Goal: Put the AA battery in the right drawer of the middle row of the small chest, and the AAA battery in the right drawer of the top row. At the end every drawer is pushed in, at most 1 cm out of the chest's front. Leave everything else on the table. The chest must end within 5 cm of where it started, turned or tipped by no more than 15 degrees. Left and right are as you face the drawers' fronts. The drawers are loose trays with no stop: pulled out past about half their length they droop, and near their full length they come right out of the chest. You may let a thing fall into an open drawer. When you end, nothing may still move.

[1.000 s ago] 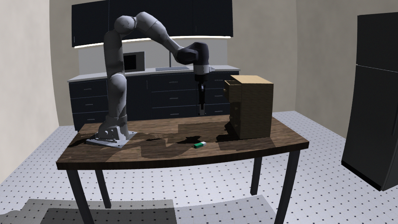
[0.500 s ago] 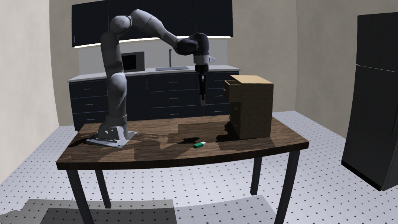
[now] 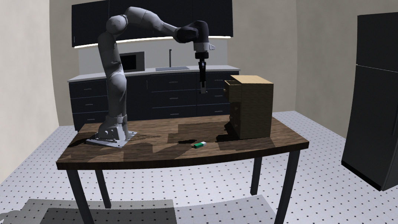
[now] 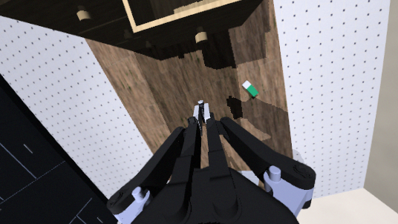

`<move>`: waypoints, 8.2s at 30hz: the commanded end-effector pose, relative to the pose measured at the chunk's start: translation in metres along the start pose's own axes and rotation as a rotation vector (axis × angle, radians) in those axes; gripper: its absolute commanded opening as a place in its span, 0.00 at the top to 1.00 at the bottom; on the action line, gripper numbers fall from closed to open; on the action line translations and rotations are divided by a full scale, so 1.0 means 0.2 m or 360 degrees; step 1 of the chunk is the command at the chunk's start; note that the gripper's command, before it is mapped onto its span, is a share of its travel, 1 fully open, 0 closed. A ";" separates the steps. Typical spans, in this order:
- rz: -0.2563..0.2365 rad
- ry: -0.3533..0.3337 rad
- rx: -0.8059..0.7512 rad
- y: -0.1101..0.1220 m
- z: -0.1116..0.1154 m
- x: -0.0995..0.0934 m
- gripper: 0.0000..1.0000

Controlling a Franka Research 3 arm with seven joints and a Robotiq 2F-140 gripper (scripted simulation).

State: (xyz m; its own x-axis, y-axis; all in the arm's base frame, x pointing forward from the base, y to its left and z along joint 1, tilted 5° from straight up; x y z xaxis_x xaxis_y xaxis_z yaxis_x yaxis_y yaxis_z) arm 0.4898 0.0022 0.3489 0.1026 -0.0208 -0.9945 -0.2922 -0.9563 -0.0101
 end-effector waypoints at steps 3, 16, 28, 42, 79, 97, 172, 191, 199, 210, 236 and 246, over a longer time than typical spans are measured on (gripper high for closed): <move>0.0018 -0.0037 0.0006 0.01 0.03 -0.12 0.97; 0.0018 -0.0037 0.0006 0.01 0.03 -0.32 0.97; 0.0018 -0.0037 0.0006 0.01 0.03 -0.42 0.97; 0.0018 -0.0037 0.0006 0.01 0.03 -0.45 0.97; -0.0161 0.0815 0.0003 0.04 0.20 -0.39 0.97; -0.0265 0.1304 0.0001 0.06 0.28 -0.33 0.97; -0.0269 0.1322 0.0001 -0.10 -0.48 -0.31 0.97; -0.0269 0.1322 0.0001 -0.11 -0.57 -0.31 0.97; -0.0269 0.1322 0.0001 -0.11 -0.57 -0.31 0.97; -0.0269 0.1322 0.0001 -0.11 -0.57 -0.31 0.97; -0.0269 0.1322 0.0001 -0.13 -0.57 -0.32 0.97; -0.0269 0.1322 0.0001 -0.13 -0.57 -0.32 0.85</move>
State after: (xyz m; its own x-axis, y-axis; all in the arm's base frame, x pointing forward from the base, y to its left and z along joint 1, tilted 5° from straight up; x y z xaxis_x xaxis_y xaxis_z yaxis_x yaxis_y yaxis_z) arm 0.5987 -0.0053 0.4245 0.8112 -0.0846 -0.5786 -0.2071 -0.9669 -0.1491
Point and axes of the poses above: the point where the finger pads meet when closed, its own x axis out along the fingers, its own y axis across the jaws, z = x × y, the point moved 4 cm from there along -x, back along the fingers, and after that the axes turned 12 degrees about x, right-handed, at the moved point
